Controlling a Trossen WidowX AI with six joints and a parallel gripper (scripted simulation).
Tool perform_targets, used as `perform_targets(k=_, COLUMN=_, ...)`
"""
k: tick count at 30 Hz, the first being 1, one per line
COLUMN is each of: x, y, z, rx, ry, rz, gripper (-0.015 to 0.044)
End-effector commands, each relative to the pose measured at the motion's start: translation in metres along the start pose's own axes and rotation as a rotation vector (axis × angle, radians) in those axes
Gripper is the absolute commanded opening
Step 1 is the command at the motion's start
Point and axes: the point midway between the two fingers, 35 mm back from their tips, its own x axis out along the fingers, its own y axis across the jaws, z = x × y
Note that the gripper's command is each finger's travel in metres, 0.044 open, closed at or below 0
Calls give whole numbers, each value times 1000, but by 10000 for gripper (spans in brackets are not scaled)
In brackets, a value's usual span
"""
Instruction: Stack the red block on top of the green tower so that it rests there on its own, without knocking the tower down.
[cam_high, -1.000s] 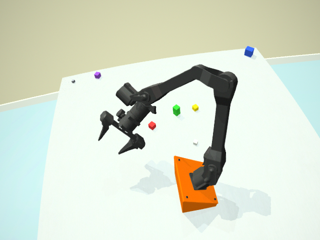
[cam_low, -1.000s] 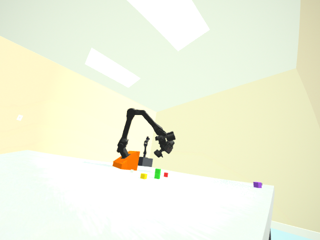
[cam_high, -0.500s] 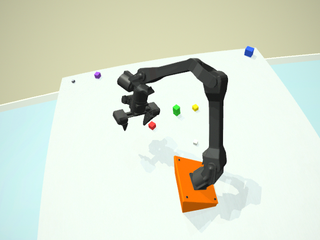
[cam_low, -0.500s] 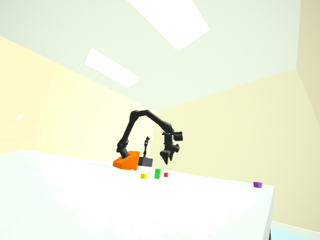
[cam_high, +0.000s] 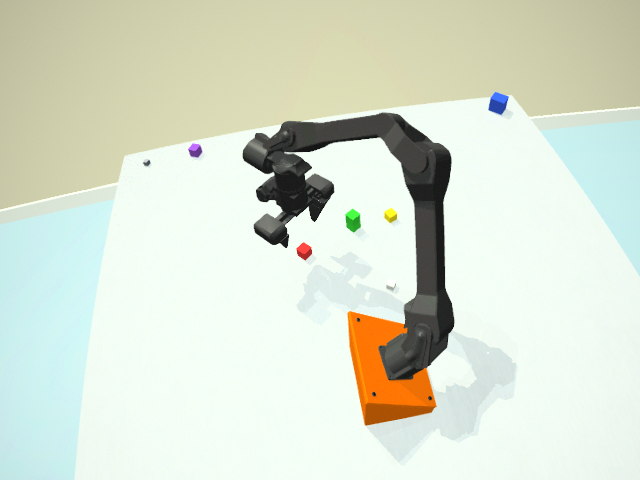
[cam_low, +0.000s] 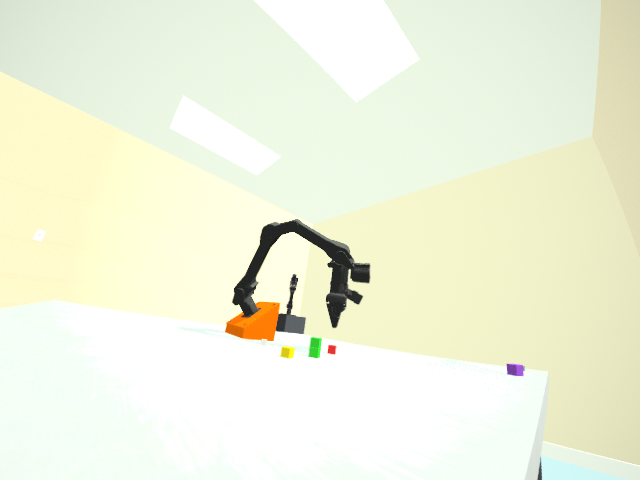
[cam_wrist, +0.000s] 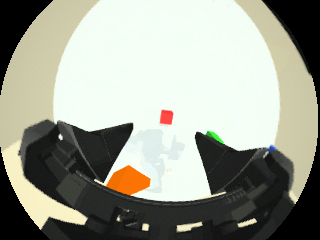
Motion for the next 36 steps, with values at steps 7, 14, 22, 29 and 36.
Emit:
perform_targets(k=7, x=40, y=-3, z=-1, rx=-6, ry=3, rz=-9, gripper=440)
perform_targets(k=14, x=42, y=-4, z=-1, rx=-6, ry=3, rz=-9, gripper=440)
perform_targets(k=22, x=55, y=-4, z=-1, rx=-5, ry=3, rz=-10, gripper=440)
perform_targets(k=29, x=67, y=-4, z=-1, rx=-5, ry=3, rz=-10, gripper=440)
perform_targets(k=36, x=74, y=-4, z=-2, rx=-5, ry=4, rz=-10, gripper=440)
